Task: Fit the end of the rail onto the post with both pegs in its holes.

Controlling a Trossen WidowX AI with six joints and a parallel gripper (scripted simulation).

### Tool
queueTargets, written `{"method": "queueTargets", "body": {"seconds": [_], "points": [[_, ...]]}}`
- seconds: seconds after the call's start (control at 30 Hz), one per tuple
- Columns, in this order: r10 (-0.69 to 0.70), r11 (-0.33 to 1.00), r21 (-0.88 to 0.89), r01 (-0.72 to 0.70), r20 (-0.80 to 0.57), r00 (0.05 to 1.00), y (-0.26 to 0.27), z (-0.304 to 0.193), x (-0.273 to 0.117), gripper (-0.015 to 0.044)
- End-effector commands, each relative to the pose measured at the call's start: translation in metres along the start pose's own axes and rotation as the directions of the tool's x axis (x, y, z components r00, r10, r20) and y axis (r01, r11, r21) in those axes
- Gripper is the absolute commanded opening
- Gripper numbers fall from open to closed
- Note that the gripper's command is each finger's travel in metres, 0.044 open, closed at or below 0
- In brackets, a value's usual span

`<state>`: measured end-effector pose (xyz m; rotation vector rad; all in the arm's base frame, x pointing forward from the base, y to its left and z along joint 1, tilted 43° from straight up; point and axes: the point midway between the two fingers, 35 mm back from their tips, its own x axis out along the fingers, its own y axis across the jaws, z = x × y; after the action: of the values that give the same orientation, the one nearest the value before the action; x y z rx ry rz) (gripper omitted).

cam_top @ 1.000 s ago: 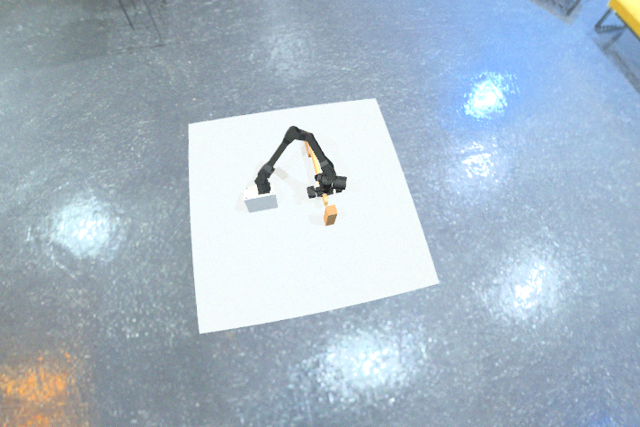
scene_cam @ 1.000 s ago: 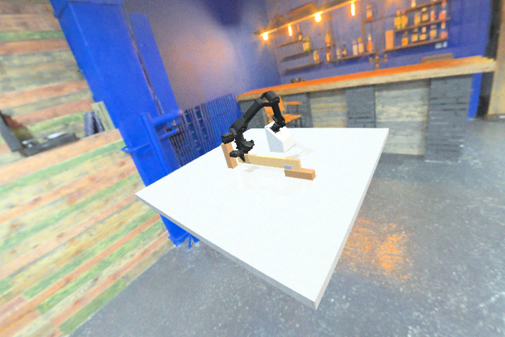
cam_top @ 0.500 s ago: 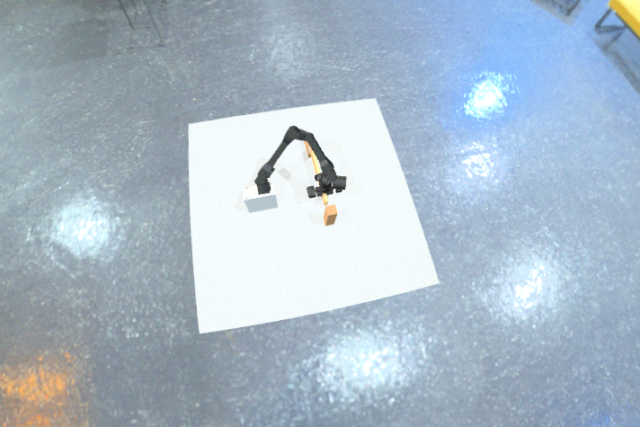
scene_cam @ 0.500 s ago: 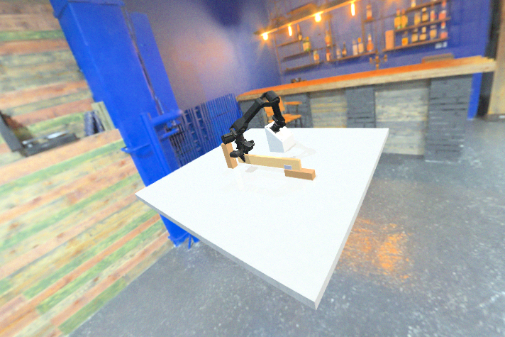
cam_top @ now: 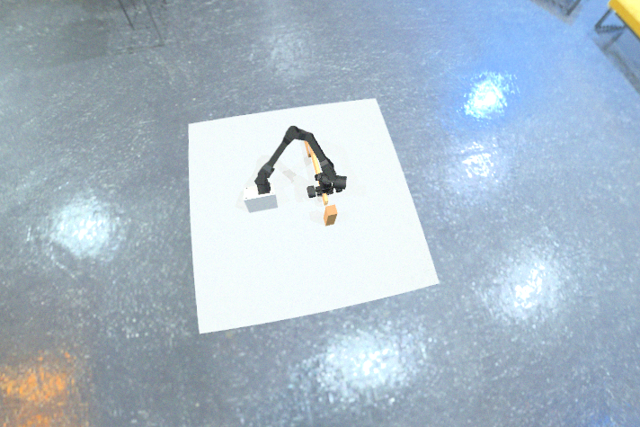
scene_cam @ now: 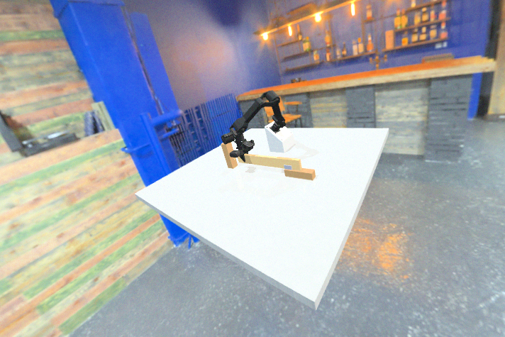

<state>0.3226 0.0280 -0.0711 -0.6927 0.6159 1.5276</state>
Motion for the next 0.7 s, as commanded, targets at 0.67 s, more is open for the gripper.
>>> {"method": "queueTargets", "body": {"seconds": [0.67], "points": [[-0.007,1.0,-0.002,0.007,0.001,1.0,-0.0008,0.0002,-0.0019,0.0]]}}
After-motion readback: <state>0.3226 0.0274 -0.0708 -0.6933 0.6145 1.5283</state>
